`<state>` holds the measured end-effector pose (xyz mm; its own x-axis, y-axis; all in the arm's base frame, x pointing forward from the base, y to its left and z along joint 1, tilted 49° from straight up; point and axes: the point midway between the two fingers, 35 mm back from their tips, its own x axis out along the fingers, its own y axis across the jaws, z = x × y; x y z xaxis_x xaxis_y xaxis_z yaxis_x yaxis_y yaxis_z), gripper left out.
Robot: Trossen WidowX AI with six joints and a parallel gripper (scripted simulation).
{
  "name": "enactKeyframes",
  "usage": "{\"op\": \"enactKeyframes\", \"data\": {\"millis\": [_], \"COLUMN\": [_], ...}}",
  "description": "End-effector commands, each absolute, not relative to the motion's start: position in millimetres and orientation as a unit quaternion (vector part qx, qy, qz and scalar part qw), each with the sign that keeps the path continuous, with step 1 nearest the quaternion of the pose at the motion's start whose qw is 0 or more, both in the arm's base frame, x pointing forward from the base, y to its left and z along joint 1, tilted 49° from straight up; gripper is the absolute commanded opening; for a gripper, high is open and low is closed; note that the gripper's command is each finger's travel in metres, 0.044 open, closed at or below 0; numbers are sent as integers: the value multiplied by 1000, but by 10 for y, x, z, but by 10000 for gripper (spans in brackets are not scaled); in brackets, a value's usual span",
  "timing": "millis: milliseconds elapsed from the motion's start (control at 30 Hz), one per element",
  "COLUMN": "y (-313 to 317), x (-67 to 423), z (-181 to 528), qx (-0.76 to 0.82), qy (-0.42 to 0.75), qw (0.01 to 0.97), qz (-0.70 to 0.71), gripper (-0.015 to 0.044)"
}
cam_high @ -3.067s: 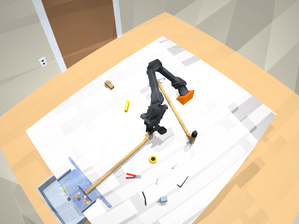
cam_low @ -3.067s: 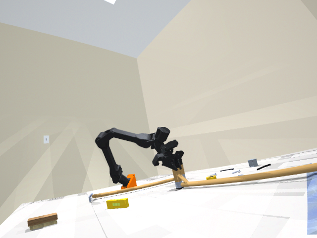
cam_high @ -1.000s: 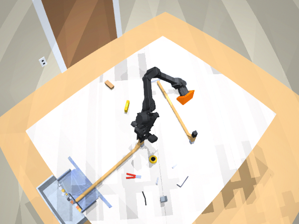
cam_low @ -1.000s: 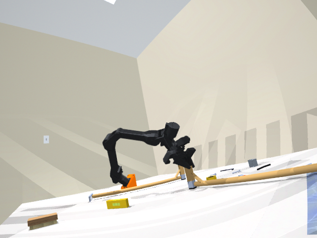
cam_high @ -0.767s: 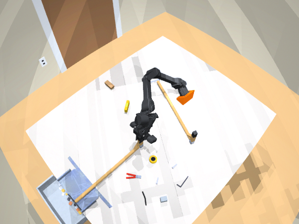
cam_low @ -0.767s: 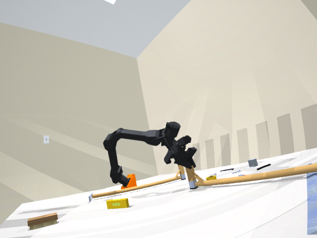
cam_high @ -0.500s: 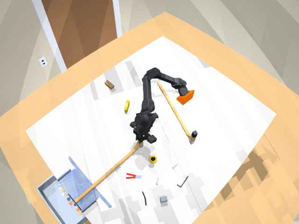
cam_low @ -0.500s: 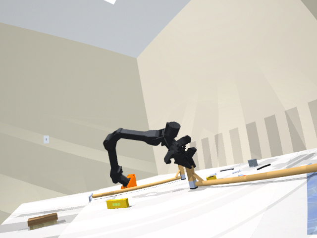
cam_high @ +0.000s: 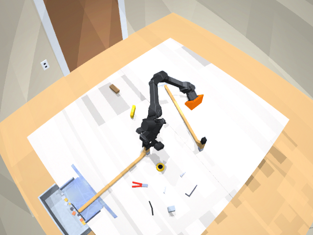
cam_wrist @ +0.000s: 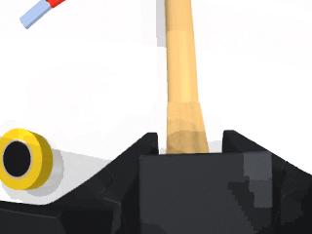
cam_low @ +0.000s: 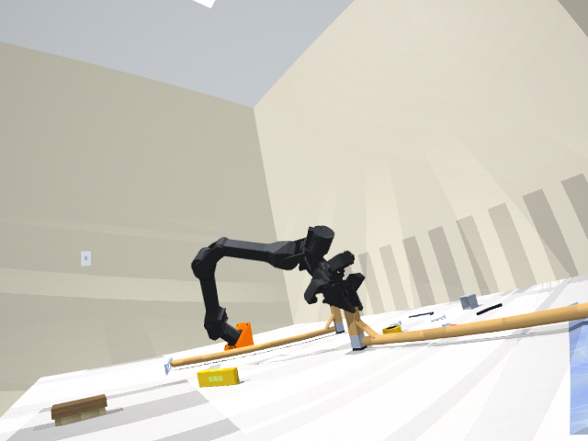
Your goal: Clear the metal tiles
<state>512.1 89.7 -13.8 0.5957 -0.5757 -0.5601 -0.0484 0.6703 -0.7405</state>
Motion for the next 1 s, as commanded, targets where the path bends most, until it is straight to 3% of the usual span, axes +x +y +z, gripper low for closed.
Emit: {"op": "enactKeyframes", "data": {"millis": [0, 967], "y": [918, 1016], "x": [5084, 4735], "z": [-127, -111], "qx": [-372, -370], "qy": [418, 421], "qw": [813, 813], "qz": [-161, -159], "gripper": [0, 0]}}
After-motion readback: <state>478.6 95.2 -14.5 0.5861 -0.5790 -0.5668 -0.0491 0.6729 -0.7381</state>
